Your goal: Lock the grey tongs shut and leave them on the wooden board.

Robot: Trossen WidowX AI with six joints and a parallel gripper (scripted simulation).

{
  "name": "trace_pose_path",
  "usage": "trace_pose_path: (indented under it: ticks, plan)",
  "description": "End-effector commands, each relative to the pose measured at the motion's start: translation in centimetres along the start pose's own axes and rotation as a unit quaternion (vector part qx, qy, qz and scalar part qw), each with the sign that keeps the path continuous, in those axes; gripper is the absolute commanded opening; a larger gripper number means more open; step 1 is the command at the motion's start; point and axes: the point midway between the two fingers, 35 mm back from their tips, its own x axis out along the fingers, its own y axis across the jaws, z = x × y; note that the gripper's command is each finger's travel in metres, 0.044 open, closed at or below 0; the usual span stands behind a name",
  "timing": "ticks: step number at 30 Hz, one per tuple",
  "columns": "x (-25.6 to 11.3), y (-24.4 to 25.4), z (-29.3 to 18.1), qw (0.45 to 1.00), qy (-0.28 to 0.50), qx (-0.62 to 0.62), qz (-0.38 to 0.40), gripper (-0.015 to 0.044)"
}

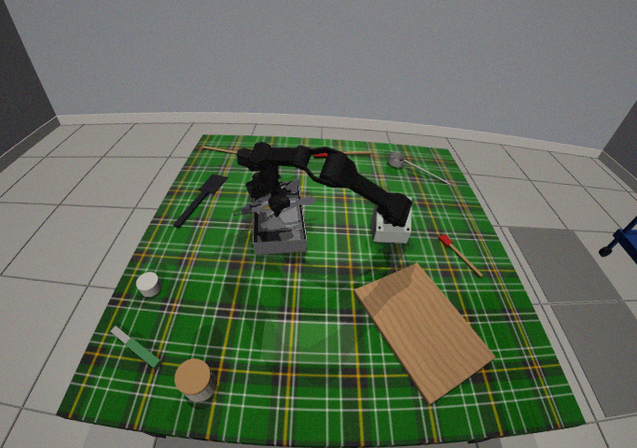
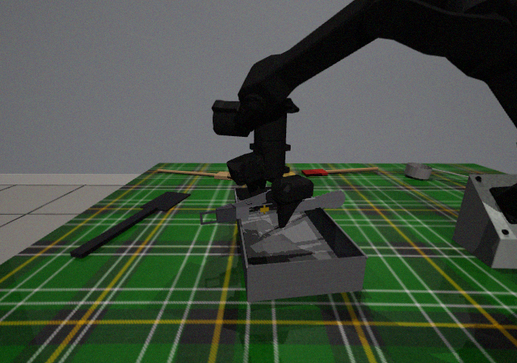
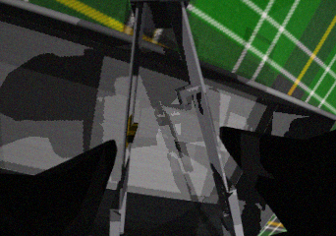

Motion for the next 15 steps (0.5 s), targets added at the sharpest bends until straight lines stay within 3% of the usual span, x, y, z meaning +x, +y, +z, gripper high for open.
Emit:
trace_pose_path:
  ticks: [1,5,8,15]
  plan:
    - [0.81,0.21,-0.26,1.000,0.000,0.006,0.004,0.0440]
    - [1.04,0.25,-0.29,1.000,0.000,0.006,0.004,0.0440]
    - [0.71,0.13,-0.08,1.000,0.001,0.000,0.001,0.0361]
    - [0.71,0.13,-0.08,1.000,0.001,0.000,0.001,0.0315]
